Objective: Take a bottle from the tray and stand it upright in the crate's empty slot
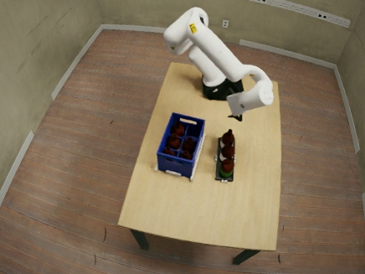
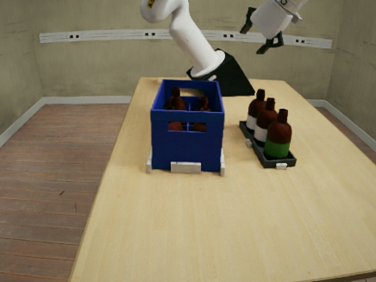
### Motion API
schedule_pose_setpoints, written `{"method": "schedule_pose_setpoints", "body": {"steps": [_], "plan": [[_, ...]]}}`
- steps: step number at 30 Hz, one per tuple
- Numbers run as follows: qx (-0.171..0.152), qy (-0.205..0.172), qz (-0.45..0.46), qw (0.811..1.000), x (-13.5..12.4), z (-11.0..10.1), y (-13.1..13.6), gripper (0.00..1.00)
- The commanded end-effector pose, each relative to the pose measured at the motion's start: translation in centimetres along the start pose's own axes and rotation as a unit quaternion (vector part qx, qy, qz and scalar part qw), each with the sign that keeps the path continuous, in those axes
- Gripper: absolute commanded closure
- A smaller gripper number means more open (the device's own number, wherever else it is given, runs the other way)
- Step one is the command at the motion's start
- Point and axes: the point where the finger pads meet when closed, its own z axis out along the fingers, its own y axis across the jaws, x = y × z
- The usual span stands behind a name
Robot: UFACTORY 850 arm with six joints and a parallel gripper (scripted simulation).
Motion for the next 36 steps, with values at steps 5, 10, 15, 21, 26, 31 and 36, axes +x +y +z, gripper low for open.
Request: {"method": "schedule_pose_setpoints", "body": {"steps": [5,10,15,21,26,31,36], "plan": [[-0.134,0.047,-0.002,0.99,-11.1,4.3,1.9,0.0],[-0.205,0.057,-0.001,0.977,-17.0,7.4,1.7,0.0],[-0.255,0.057,-0.002,0.965,-20.4,9.3,1.1,0.0],[-0.31,0.051,-0.003,0.949,-25.3,12.6,-0.5,0.0],[-0.31,0.051,-0.003,0.949,-25.3,12.6,-0.5,0.0],[-0.31,0.051,-0.003,0.949,-25.3,12.6,-0.5,1.0],[-0.31,0.051,-0.003,0.949,-25.3,12.6,-0.5,1.0]]}}
